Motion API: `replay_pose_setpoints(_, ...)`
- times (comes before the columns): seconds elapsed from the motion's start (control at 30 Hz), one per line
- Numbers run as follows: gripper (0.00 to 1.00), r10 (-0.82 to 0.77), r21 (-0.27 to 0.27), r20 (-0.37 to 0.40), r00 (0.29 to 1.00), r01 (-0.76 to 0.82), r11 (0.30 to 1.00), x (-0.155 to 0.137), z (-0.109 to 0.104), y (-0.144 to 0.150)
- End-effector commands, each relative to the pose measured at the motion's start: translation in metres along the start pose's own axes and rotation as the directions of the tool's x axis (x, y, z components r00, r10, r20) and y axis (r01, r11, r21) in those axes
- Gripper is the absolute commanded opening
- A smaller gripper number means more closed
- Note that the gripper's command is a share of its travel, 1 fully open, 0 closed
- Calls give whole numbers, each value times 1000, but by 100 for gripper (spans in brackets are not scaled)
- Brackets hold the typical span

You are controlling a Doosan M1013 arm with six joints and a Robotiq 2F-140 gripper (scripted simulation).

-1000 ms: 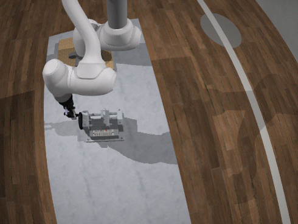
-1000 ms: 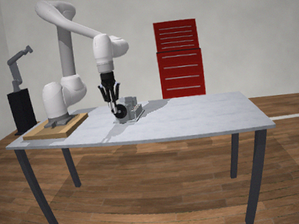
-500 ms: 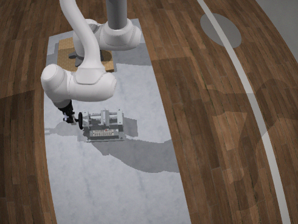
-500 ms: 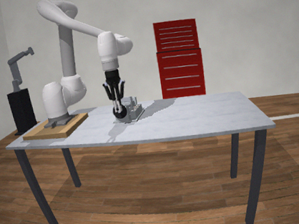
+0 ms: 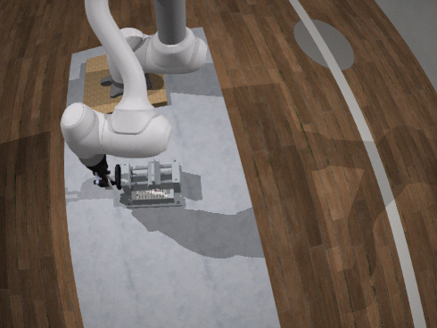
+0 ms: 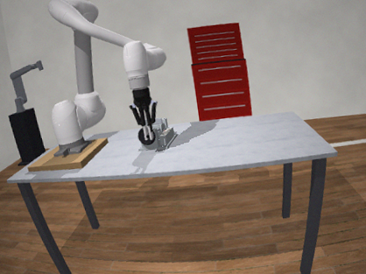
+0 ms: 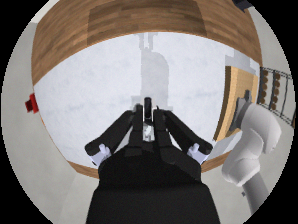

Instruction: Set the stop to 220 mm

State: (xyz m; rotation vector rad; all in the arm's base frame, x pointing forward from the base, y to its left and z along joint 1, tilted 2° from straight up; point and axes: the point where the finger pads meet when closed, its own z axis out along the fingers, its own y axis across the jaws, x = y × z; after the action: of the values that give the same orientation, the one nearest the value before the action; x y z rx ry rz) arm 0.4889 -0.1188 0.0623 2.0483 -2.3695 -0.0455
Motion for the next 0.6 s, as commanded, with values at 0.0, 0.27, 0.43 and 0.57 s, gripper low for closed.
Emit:
replay_pose_setpoints(0.0, 4, 0, 0, 0, 1000, 0, 1000, 0, 7, -2)
replay_pose_setpoints(0.27, 4, 0, 0, 0, 1000, 0, 1000, 0, 26, 0)
replay_pose_setpoints(0.43, 4, 0, 0, 0, 1000, 0, 1000, 0, 33, 4)
replay_pose_setpoints(0.57, 4, 0, 0, 0, 1000, 0, 1000, 0, 39, 11)
